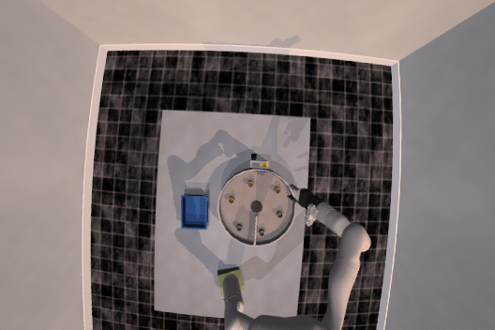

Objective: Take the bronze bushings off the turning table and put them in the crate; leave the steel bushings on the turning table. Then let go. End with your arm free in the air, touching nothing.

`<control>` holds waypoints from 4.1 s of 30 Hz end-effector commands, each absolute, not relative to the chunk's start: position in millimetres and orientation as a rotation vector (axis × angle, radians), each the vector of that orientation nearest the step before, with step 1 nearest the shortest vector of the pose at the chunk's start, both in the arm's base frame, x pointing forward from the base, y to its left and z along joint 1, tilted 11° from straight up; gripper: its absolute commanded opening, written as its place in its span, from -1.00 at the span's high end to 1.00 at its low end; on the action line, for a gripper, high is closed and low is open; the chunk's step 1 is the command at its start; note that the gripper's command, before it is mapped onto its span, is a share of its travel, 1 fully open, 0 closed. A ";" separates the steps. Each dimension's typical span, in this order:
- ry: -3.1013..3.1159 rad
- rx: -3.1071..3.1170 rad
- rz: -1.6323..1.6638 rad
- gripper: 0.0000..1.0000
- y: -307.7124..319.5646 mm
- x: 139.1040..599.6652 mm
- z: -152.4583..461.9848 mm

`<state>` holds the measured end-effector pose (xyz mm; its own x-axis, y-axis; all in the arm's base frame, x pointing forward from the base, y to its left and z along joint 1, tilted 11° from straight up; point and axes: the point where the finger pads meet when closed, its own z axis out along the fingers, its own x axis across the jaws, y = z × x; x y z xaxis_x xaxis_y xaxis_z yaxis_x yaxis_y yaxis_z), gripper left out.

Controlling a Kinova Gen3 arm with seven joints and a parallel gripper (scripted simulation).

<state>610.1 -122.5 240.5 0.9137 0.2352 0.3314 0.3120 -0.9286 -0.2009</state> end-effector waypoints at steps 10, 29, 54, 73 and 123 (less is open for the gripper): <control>-0.429 -2.826 -0.470 -1.00 -106.2 602.2 258.7; -0.428 -2.826 -0.468 -1.00 -43.8 558.3 280.2; -0.428 -2.826 -0.466 -1.00 18.7 514.5 301.9; -0.428 -2.826 -0.465 -1.00 63.3 483.3 317.4; -0.427 -2.826 -0.461 -1.00 197.4 389.7 364.3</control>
<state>389.8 197.1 362.5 0.9089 0.2445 0.3379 0.3212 -0.9271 -0.1931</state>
